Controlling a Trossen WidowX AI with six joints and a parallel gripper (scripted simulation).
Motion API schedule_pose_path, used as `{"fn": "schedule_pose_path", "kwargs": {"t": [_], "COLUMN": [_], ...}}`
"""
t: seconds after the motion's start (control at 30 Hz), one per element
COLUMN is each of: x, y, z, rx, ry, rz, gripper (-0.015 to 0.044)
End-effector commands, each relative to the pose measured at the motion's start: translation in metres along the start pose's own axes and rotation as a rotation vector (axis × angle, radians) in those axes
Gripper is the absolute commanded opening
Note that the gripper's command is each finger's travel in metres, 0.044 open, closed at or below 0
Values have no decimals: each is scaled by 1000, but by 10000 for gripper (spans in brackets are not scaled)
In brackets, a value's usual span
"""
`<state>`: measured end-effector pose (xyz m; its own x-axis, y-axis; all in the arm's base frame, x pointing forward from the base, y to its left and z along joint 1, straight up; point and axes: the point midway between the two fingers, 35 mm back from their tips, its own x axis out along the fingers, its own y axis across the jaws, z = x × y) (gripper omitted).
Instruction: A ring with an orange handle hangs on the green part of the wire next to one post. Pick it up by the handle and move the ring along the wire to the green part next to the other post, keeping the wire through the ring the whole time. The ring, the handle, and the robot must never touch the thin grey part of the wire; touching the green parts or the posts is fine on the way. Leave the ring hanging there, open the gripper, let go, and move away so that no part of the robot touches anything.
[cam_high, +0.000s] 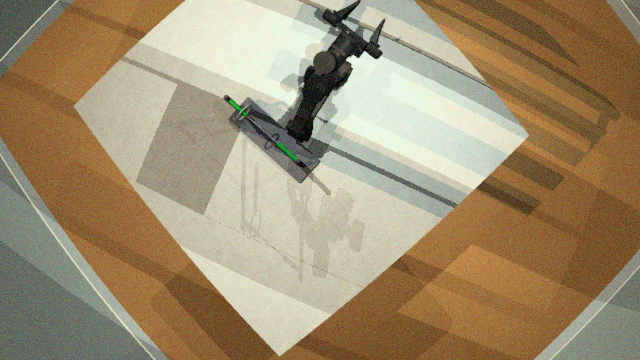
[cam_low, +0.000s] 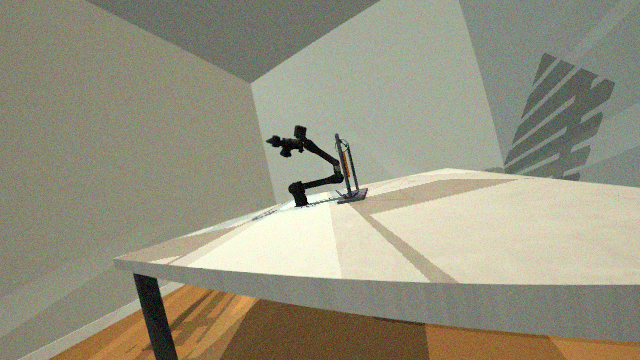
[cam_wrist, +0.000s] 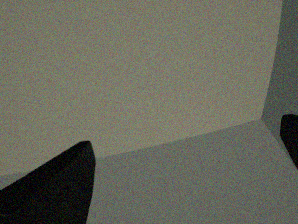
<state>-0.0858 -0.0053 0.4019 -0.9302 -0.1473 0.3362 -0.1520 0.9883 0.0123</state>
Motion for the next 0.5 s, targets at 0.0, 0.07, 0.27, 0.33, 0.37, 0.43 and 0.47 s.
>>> {"fn": "schedule_pose_path", "kwargs": {"t": [0.0, 0.07, 0.27, 0.33, 0.37, 0.43, 0.47], "x": [1, 8, 28, 31, 31, 30, 29], "y": [-1, -10, -57, -74, -83, -101, -110], "z": [1, 6, 32, 40, 44, 52, 56], "rx": [-8, -70, -349, -440, -484, -571, -613], "ry": [-2, -13, 0, 28, 47, 92, 119], "rz": [-8, -72, -369, -469, -518, -615, -663], "gripper": [374, 321, 164, 160, 160, 160, 160]}}
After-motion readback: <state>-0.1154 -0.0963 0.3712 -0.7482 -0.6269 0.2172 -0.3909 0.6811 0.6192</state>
